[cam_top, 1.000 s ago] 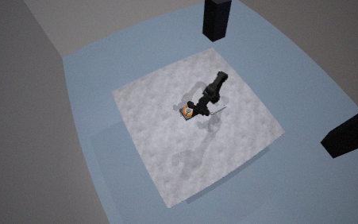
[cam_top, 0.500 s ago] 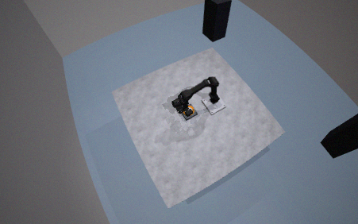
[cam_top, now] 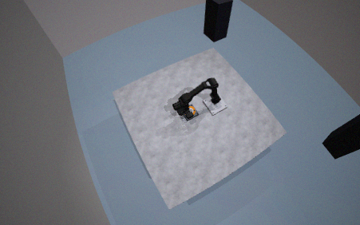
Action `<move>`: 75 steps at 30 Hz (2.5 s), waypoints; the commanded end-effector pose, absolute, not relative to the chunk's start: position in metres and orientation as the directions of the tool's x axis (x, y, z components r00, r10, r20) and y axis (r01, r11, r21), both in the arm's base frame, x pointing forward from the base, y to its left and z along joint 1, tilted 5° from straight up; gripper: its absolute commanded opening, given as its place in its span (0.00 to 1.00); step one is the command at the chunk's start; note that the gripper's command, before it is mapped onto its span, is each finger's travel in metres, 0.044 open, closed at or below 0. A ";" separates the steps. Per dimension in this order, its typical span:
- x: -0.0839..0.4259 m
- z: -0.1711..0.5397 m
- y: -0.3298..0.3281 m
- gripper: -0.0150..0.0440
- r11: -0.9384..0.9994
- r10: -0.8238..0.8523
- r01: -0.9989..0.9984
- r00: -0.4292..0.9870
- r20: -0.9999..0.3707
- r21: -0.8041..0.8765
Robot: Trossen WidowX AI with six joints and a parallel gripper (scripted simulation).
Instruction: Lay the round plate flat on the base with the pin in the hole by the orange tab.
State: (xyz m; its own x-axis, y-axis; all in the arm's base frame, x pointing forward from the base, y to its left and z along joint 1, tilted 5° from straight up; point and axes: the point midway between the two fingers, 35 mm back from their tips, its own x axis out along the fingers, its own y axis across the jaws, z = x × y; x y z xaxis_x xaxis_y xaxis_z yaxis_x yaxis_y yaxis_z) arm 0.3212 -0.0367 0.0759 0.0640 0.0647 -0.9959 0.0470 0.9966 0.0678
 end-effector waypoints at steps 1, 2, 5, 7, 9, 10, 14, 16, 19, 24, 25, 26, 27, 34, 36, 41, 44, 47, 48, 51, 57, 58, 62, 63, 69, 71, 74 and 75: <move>0.321 0.065 -0.034 0.25 0.996 0.069 0.050 0.065 -0.995 0.073; 0.321 0.065 -0.034 0.25 0.996 0.069 0.050 0.065 -0.995 0.073; 0.321 0.065 -0.032 0.25 0.996 0.070 0.050 0.065 -0.995 0.073; 0.321 0.065 -0.030 0.25 0.996 0.070 0.050 0.065 -0.995 0.073; 0.320 0.065 -0.027 0.25 0.996 0.070 0.050 0.065 -0.995 0.073; 0.320 0.065 -0.025 0.25 0.996 0.070 0.050 0.065 -0.995 0.073; 0.317 0.065 -0.018 0.25 0.996 0.071 0.050 0.065 -0.995 0.074; 0.316 0.065 -0.015 0.25 0.996 0.071 0.050 0.065 -0.995 0.074; 0.314 0.065 -0.012 0.25 0.996 0.071 0.050 0.064 -0.995 0.074; 0.309 0.065 -0.006 0.25 0.996 0.072 0.050 0.064 -0.995 0.075; 0.308 0.065 -0.005 0.25 0.996 0.072 0.050 0.064 -0.995 0.075; 0.307 0.065 -0.004 0.25 0.996 0.072 0.050 0.064 -0.995 0.075; 0.306 0.065 -0.003 0.25 0.996 0.072 0.050 0.064 -0.995 0.075; 0.298 0.065 0.003 0.25 0.996 0.072 0.050 0.063 -0.995 0.076; 0.296 0.065 0.005 0.25 0.996 0.072 0.050 0.063 -0.995 0.076; 0.290 0.065 0.007 0.25 0.996 0.073 0.050 0.063 -0.995 0.076; 0.287 0.065 0.009 0.25 0.996 0.073 0.050 0.063 -0.995 0.076; 0.283 0.065 0.010 0.25 0.996 0.073 0.050 0.062 -0.995 0.076; 0.282 0.065 0.010 0.25 0.996 0.073 0.050 0.062 -0.995 0.076; 0.278 0.065 0.011 0.25 0.996 0.073 0.050 0.062 -0.995 0.076; 0.270 0.065 0.012 0.25 0.996 0.073 0.050 0.061 -0.995 0.076; 0.268 0.065 0.011 0.25 0.996 0.073 0.050 0.061 -0.995 0.076; 0.262 0.065 0.011 0.25 0.996 0.073 0.050 0.061 -0.995 0.076; 0.261 0.065 0.011 0.25 0.996 0.073 0.050 0.061 -0.995 0.076; 0.253 0.065 0.008 0.25 0.996 0.073 0.050 0.060 -0.996 0.076; 0.250 0.065 0.007 0.25 0.996 0.073 0.050 0.060 -0.996 0.076; 0.246 0.065 0.006 0.25 0.996 0.073 0.050 0.060 -0.996 0.076; 0.245 0.065 0.005 0.25 0.996 0.072 0.050 0.060 -0.996 0.076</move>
State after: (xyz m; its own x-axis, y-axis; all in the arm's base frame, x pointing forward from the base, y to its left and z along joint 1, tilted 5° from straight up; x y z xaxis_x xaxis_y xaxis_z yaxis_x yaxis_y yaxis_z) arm 0.2504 0.0075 0.0648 0.0634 0.0746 -0.9952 0.0502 0.9957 0.0779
